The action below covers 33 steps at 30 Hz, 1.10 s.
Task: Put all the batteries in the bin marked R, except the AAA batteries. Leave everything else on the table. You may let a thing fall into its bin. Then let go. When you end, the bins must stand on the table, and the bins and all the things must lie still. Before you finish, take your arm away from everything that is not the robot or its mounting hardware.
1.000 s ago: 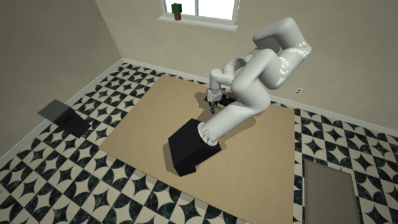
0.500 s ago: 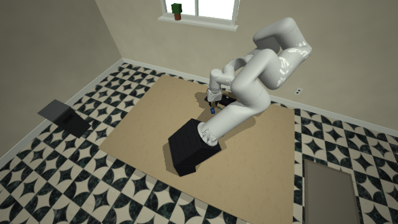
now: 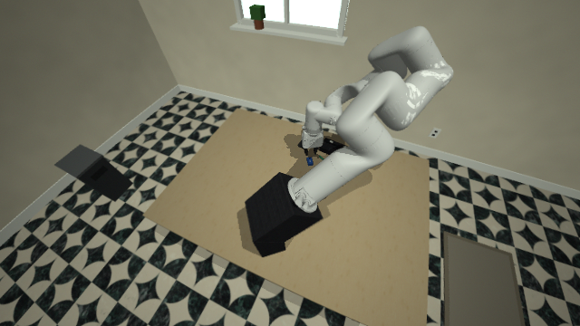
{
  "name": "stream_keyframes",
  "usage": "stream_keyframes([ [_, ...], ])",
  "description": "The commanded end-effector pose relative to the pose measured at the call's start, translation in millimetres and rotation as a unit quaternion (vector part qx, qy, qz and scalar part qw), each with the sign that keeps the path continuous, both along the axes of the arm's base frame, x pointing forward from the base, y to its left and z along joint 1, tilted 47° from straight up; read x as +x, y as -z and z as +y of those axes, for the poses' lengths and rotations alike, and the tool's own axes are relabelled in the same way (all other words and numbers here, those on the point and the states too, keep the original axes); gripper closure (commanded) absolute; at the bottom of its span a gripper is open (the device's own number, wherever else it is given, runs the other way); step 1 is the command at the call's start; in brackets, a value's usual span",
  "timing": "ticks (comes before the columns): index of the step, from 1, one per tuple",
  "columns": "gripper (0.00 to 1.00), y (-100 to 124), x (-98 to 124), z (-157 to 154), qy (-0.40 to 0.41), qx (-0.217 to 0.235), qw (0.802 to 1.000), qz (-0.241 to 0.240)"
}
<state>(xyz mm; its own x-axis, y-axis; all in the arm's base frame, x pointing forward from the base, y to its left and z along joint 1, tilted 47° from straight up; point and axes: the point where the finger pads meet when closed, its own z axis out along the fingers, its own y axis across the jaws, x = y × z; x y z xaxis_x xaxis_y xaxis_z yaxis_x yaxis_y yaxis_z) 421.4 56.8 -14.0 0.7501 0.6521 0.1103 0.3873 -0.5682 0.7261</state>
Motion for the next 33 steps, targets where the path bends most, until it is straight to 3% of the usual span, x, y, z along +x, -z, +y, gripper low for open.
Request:
stream_keyframes([
  [1,0.58,8,6,-6,0.0,0.0,1.0,0.0],
  [14,0.58,41,32,-29,0.0,0.0,1.0,0.0],
  [33,0.58,50,39,-36,0.0,0.0,1.0,0.0],
])
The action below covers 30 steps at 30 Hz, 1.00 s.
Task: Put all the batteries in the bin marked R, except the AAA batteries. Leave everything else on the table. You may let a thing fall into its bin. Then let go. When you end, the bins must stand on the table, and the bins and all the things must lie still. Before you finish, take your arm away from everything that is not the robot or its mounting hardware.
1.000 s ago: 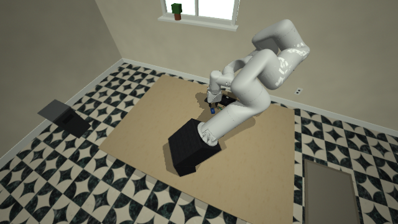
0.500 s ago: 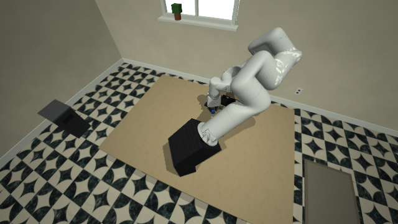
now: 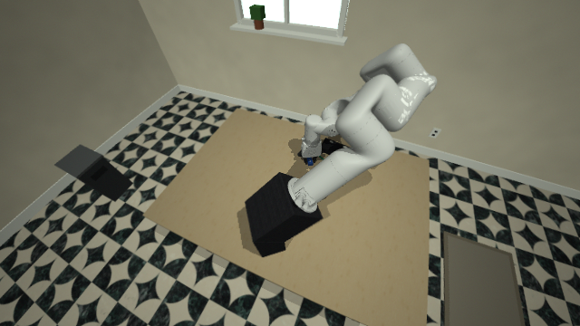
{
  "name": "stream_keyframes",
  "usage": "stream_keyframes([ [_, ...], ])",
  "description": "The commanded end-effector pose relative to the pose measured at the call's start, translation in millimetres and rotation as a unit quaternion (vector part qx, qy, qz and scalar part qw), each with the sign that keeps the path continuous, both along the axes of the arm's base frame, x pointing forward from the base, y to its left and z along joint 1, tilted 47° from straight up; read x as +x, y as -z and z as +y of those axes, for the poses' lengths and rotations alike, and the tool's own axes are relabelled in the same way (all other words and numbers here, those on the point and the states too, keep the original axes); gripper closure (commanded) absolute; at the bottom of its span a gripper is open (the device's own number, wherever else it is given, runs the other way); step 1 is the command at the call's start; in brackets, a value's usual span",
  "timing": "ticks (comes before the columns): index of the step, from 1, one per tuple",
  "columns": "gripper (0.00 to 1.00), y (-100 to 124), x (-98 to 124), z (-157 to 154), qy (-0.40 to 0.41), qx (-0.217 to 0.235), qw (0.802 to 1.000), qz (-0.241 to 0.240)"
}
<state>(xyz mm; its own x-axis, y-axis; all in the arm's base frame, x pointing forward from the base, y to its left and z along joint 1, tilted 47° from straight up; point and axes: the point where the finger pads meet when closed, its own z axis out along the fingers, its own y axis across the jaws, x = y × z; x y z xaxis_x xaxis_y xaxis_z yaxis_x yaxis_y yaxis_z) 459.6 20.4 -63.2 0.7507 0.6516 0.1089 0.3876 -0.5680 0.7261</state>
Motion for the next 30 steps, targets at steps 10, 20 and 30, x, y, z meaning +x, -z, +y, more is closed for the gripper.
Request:
stream_keyframes([
  [10,0.58,0.6,1.2,0.0,-0.001,0.001,1.0,-0.001],
  [20,1.0,0.6,1.1,-0.1,-0.001,0.001,1.0,-0.001],
  [30,1.0,0.5,1.2,0.0,-0.001,0.001,1.0,-0.001],
])
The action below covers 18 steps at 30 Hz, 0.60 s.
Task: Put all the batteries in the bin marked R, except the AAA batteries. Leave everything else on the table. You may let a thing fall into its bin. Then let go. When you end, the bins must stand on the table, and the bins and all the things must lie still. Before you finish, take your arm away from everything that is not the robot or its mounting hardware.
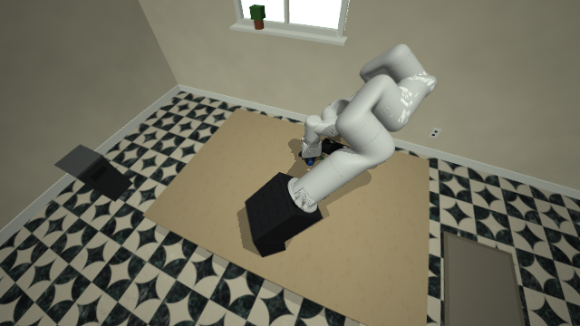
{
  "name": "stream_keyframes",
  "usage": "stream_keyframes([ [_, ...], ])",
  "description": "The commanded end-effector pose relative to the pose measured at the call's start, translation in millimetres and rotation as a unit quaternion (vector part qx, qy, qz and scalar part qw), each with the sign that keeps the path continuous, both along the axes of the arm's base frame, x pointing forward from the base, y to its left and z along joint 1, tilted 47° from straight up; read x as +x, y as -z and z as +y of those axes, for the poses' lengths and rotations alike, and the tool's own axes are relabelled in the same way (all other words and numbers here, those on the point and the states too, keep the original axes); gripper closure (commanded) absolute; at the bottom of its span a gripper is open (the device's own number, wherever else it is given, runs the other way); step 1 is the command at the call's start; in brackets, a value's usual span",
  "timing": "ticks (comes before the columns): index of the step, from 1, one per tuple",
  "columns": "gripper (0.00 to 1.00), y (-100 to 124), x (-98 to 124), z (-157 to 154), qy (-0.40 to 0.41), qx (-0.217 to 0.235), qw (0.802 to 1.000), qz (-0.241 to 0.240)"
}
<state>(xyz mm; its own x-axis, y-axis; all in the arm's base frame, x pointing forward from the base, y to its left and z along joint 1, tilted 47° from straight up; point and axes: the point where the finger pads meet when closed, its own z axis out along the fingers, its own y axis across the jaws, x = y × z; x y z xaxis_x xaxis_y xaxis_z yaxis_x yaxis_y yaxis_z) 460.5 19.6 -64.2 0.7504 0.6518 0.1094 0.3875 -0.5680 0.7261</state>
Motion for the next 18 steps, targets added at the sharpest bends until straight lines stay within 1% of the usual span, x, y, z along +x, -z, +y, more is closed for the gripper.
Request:
stream_keyframes([
  [1,1.0,0,0,1,-0.001,0.0,1.0,0.0],
  [13,1.0,0,0,1,-0.001,0.0,1.0,0.0],
  [18,1.0,-12,-9,9,-0.001,0.0,1.0,0.0],
])
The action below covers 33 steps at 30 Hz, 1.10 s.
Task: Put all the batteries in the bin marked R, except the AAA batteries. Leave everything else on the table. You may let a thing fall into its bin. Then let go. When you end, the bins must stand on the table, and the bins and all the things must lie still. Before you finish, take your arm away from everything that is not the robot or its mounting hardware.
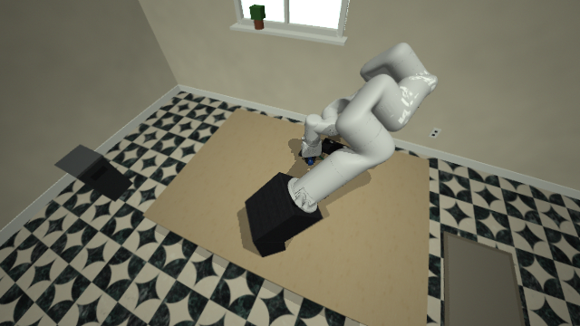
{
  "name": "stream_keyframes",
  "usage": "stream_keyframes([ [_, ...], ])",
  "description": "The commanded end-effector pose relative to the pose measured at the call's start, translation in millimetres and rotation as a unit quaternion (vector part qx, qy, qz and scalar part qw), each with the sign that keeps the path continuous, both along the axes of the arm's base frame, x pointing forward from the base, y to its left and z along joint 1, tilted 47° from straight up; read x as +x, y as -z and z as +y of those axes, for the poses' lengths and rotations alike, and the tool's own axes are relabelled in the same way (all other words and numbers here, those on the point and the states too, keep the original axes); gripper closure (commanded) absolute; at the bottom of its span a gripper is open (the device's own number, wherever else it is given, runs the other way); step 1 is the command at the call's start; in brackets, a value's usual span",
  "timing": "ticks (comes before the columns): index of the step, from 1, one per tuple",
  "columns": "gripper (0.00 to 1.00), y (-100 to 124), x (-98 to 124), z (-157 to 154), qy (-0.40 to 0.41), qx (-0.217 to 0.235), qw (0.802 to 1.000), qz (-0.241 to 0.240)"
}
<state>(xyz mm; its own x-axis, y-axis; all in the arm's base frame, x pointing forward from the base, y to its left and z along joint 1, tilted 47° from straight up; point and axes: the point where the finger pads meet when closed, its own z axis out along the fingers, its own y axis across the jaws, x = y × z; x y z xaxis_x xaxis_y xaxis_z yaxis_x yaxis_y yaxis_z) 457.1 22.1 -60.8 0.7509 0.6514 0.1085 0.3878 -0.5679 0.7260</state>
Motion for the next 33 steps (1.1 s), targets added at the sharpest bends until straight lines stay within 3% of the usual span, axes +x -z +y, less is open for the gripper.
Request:
stream_keyframes([
  [1,1.0,-10,-7,8,-0.001,0.001,1.0,-0.001],
  [15,1.0,-38,-28,28,-0.001,0.001,1.0,-0.001],
  [33,1.0,-37,-28,28,-0.001,0.001,1.0,-0.001],
])
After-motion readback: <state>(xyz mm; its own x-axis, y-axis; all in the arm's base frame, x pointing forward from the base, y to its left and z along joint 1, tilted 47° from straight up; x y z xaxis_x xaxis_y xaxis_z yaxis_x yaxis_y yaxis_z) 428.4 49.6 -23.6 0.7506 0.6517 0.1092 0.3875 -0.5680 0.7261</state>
